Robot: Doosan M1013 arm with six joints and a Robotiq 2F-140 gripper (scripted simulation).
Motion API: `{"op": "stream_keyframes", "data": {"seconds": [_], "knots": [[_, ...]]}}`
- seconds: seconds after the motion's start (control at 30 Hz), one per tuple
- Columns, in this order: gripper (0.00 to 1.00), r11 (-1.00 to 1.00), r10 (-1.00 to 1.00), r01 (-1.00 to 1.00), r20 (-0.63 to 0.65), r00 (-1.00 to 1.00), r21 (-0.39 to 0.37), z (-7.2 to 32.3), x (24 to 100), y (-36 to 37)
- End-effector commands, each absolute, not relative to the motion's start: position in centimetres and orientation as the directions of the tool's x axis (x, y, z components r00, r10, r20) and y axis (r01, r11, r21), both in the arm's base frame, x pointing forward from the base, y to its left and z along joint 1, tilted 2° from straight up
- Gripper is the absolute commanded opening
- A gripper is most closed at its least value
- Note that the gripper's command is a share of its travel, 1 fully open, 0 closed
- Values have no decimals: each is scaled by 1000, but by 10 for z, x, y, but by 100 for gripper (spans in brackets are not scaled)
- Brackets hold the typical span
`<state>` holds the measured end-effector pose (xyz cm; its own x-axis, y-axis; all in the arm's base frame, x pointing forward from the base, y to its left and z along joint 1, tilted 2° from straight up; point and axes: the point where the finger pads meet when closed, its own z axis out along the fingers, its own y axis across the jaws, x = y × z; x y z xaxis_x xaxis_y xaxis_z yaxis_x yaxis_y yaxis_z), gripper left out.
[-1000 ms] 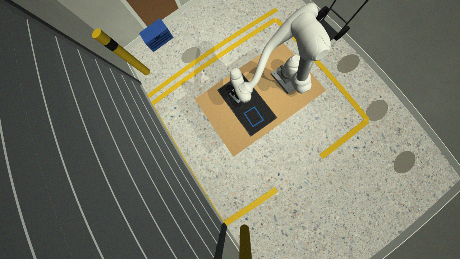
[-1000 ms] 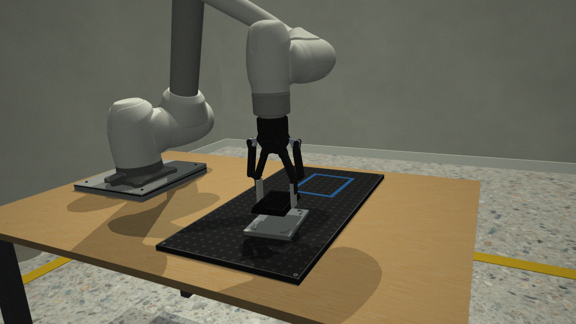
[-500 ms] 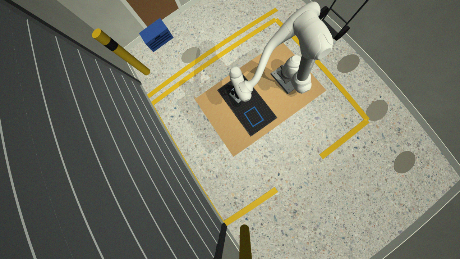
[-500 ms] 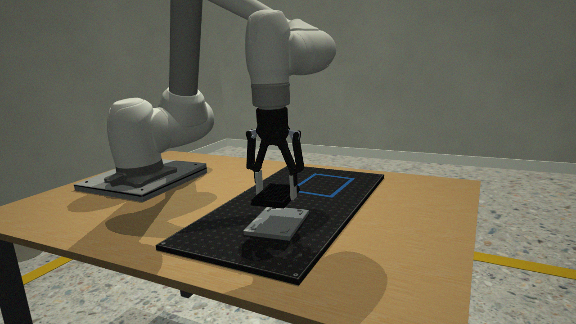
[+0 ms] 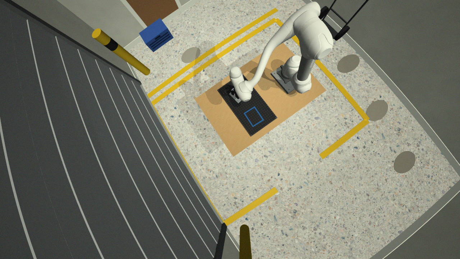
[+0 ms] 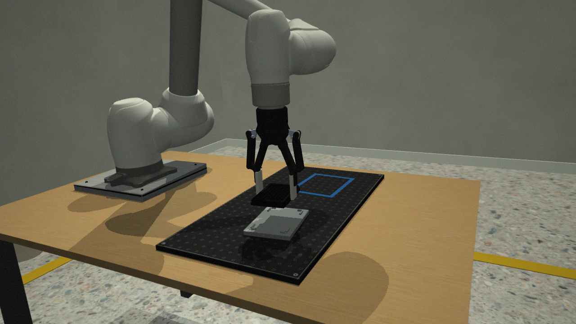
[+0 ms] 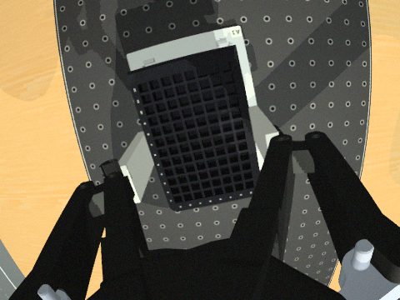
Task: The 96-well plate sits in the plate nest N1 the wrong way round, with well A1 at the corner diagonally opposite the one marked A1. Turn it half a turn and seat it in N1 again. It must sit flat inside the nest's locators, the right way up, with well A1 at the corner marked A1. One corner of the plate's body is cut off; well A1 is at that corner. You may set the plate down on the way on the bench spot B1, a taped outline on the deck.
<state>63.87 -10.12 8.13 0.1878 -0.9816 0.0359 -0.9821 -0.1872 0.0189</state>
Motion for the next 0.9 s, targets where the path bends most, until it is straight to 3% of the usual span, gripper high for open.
{"op": "stream_keyframes", "data": {"seconds": [0.0,0.1,0.87], "knots": [[0,-187,-982,-982,36,188,19,81,639,-101],[0,-262,-964,-965,34,262,21,81,638,-91],[0,-262,-964,-965,34,262,21,75,633,-22]]}}
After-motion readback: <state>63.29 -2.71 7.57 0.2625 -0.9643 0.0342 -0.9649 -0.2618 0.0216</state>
